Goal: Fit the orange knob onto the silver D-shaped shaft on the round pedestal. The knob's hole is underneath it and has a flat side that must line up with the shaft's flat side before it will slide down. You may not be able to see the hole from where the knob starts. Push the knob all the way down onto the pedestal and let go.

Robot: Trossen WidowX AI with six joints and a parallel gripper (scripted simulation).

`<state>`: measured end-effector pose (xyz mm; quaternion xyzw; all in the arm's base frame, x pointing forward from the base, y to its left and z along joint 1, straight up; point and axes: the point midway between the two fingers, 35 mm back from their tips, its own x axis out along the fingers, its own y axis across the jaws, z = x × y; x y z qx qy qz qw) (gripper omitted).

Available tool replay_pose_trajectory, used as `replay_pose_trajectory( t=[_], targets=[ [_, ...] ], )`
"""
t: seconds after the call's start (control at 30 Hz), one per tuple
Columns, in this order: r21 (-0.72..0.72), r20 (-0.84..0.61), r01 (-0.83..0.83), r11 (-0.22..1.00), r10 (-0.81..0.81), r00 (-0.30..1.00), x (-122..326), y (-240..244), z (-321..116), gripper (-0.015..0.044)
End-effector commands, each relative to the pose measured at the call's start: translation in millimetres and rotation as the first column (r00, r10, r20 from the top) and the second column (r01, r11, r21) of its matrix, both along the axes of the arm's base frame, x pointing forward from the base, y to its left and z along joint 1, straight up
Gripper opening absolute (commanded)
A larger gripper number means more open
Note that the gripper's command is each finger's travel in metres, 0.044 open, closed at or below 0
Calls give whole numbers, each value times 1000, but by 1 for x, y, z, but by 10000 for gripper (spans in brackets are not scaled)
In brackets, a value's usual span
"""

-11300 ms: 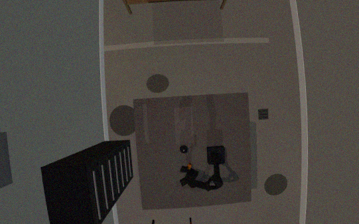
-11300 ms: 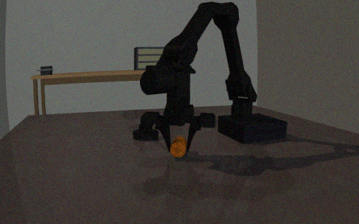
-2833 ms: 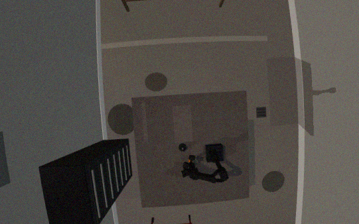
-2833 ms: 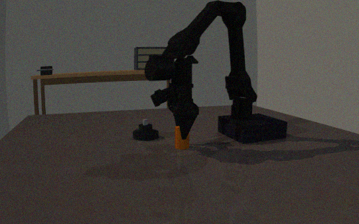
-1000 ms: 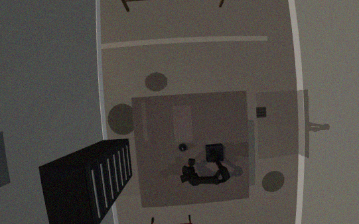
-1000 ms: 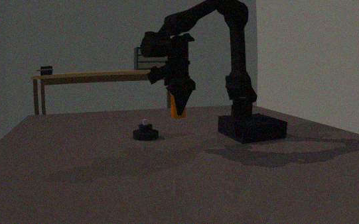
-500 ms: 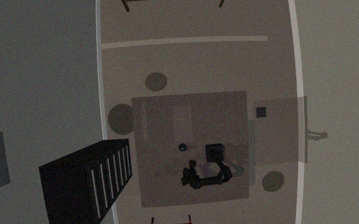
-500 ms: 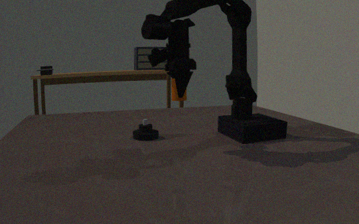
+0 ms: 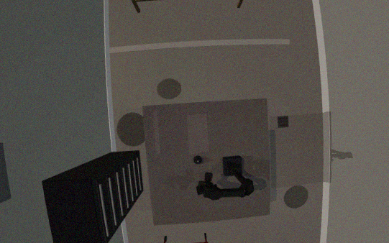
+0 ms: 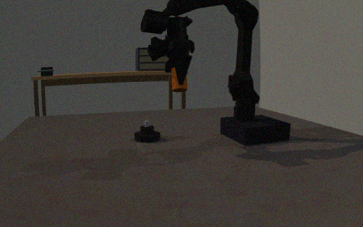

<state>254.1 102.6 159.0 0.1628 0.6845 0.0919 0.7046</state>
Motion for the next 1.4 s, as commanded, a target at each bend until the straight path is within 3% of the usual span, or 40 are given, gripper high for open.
replay_pose_trajectory(
  t=[0.0, 0.77, 1.37],
  targets=[
    [90, 15, -5, 996, 4, 1000, 0, -1, 10, 0],
    [544, 66, -29, 838, -8, 998, 4, -9, 57, 0],
    [650, 78, -39, 759, -16, 997, 4, -11, 55, 0]
  ],
)
